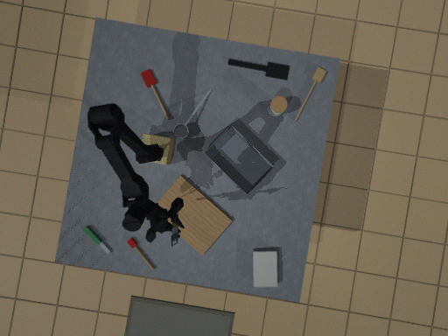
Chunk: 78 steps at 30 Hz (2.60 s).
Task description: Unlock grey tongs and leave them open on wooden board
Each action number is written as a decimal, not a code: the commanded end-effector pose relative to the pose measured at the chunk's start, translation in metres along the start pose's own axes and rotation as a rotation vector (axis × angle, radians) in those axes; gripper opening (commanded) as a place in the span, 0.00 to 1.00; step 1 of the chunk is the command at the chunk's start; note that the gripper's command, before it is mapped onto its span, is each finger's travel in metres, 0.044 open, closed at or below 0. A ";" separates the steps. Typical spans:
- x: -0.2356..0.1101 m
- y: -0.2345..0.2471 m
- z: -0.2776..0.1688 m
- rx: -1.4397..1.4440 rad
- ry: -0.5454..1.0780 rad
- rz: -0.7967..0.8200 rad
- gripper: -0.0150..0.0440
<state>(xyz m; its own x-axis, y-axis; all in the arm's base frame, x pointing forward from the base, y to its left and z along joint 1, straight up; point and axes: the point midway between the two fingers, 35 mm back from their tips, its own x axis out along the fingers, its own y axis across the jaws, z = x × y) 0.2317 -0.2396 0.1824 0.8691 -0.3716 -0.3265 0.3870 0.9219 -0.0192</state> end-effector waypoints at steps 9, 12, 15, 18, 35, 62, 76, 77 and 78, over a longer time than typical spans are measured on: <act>-0.001 0.001 0.002 -0.001 -0.009 0.004 0.00; -0.001 0.001 0.002 -0.001 -0.009 0.004 0.00; -0.001 0.001 0.002 -0.001 -0.009 0.004 0.00; -0.001 0.001 0.002 -0.001 -0.009 0.004 0.00; 0.019 -0.007 -0.004 0.052 0.145 -0.007 0.00; 0.054 -0.011 -0.030 0.110 0.612 -0.018 0.00; 0.060 -0.006 -0.044 0.084 0.870 -0.012 0.00; 0.060 -0.005 -0.044 0.080 0.889 -0.011 0.00; 0.060 -0.005 -0.045 0.077 0.907 -0.011 0.00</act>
<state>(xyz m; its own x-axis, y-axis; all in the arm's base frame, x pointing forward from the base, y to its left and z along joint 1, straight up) 0.2666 -0.2618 0.1210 0.3465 -0.1342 -0.9284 0.4520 0.8911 0.0399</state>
